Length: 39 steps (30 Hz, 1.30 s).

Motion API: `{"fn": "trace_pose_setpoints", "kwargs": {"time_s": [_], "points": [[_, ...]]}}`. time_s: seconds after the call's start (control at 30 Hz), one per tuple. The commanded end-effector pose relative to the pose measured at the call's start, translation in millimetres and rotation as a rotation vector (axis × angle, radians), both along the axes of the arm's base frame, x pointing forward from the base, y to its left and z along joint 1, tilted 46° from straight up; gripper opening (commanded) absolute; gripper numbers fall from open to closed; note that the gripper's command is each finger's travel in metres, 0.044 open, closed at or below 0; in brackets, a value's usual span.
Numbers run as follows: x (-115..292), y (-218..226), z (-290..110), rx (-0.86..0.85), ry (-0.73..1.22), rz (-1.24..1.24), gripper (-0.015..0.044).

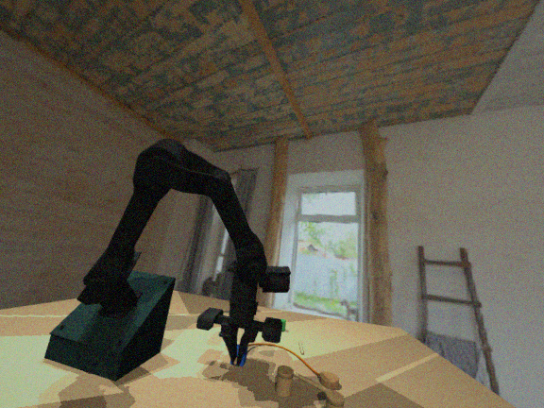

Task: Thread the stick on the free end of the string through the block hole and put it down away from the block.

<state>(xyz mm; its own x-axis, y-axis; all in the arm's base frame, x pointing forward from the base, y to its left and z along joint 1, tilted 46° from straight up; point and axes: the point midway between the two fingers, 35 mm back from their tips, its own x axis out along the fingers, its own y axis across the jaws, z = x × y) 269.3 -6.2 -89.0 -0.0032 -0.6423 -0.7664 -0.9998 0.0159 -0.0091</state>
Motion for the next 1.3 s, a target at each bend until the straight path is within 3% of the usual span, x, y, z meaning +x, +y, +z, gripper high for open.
{"fn": "trace_pose_setpoints", "kwargs": {"time_s": [0.0,1.27], "points": [[-2,0,0,0.005,0.002,0.002,0.0000],[-4,-21,20,0.001,0.002,0.003,0.0000]]}}
